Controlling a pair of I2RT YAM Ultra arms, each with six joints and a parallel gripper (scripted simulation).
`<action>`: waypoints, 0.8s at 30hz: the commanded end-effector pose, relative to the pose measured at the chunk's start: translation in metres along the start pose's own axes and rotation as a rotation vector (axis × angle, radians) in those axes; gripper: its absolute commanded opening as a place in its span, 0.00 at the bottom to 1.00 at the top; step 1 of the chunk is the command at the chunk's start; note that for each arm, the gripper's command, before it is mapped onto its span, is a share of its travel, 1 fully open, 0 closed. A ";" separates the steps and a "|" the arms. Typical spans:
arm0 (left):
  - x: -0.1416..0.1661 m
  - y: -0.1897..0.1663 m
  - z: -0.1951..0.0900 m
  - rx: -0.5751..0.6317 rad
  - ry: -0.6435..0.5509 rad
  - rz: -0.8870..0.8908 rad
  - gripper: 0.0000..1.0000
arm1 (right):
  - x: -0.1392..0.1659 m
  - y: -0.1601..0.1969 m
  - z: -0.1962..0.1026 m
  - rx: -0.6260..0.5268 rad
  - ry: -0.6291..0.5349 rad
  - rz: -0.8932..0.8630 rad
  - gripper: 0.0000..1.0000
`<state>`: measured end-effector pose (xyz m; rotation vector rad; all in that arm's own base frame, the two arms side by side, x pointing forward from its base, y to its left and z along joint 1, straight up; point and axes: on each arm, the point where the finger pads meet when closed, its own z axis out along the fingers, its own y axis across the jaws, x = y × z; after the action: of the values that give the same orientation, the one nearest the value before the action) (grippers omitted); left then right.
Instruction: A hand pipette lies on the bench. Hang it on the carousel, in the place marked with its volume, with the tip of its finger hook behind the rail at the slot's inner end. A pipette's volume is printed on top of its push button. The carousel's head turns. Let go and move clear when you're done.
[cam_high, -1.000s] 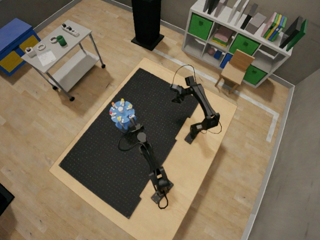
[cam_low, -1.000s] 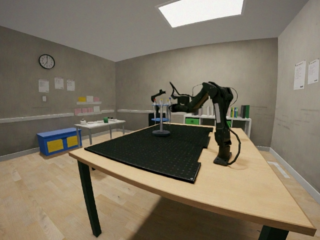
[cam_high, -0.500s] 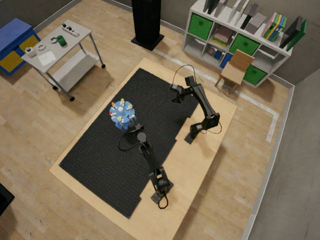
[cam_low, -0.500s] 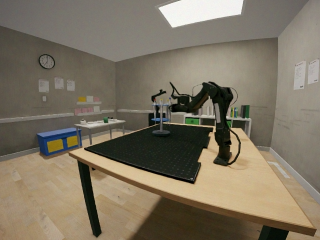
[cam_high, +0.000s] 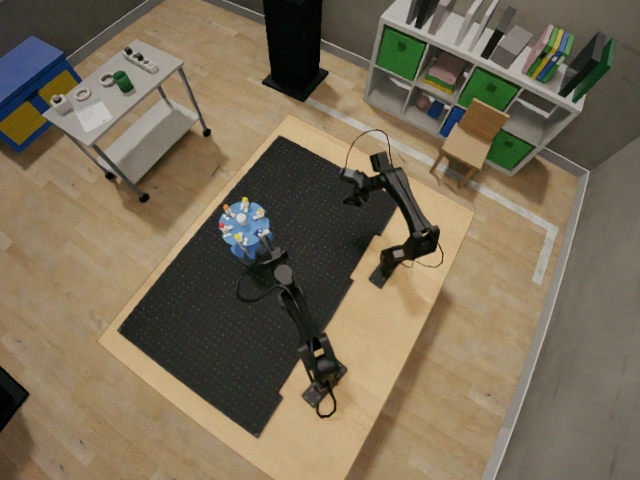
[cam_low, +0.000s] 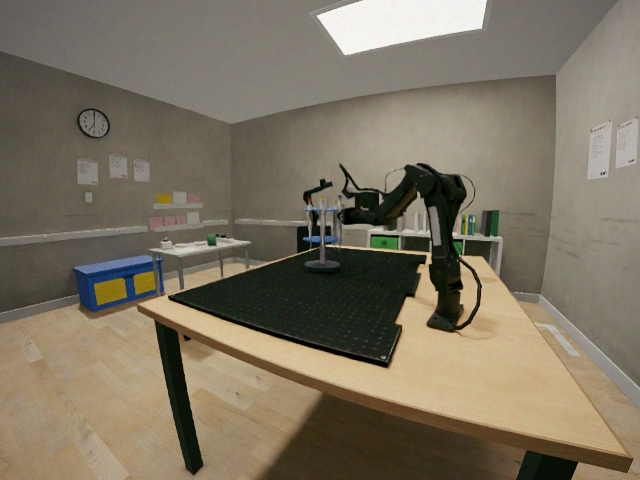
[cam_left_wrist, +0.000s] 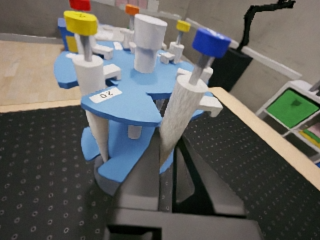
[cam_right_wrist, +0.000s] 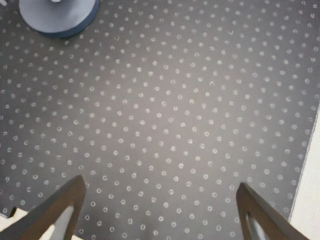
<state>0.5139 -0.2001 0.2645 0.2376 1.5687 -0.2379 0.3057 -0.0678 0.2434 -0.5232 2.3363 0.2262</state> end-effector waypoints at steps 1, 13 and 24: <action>-0.030 0.001 0.000 0.002 -0.068 0.003 0.12 | -0.008 -0.003 -0.005 0.012 -0.032 -0.018 1.00; -0.012 0.006 0.010 -0.001 -0.029 0.007 0.12 | -0.008 -0.003 -0.005 0.012 -0.032 -0.018 1.00; -0.009 0.012 0.023 -0.001 -0.018 0.008 0.12 | -0.008 -0.003 -0.005 0.012 -0.032 -0.018 1.00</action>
<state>0.5324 -0.1978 0.2604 0.2370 1.5733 -0.2360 0.3057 -0.0678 0.2434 -0.5232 2.3363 0.2262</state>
